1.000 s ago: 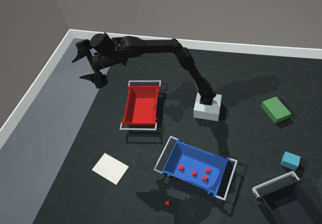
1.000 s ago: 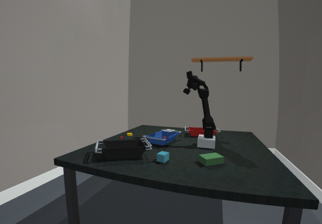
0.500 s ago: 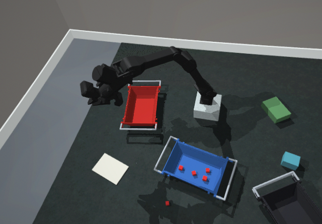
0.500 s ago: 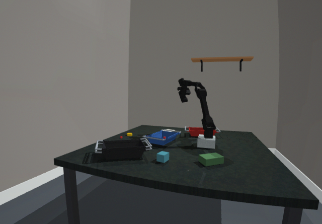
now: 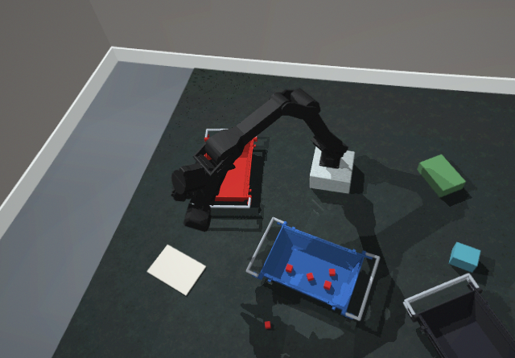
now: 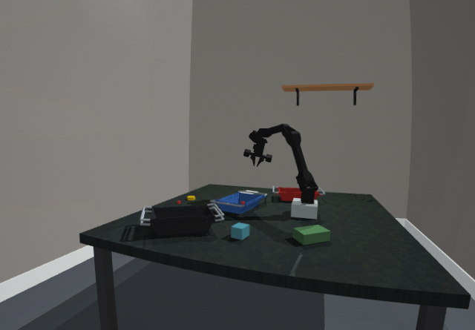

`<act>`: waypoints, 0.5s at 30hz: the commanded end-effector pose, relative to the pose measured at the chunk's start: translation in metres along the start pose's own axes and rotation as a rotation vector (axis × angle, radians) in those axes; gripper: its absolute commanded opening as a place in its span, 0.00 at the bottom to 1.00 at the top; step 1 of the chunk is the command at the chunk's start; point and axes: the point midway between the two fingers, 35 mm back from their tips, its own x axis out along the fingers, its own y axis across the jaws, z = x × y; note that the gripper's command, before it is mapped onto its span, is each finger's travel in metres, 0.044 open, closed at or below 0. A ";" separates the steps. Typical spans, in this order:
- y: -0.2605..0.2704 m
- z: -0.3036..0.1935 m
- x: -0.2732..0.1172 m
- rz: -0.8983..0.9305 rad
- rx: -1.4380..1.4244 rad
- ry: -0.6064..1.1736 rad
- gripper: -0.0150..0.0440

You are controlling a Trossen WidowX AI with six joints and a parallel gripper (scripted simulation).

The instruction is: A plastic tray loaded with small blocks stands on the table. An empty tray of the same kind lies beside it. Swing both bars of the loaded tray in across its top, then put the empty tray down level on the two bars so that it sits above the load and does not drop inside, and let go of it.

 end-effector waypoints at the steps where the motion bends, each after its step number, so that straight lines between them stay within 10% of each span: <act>1: 0.002 -0.073 0.021 -0.013 -0.456 0.199 0.40; 15: -0.015 -0.187 0.031 0.089 -1.207 0.529 0.40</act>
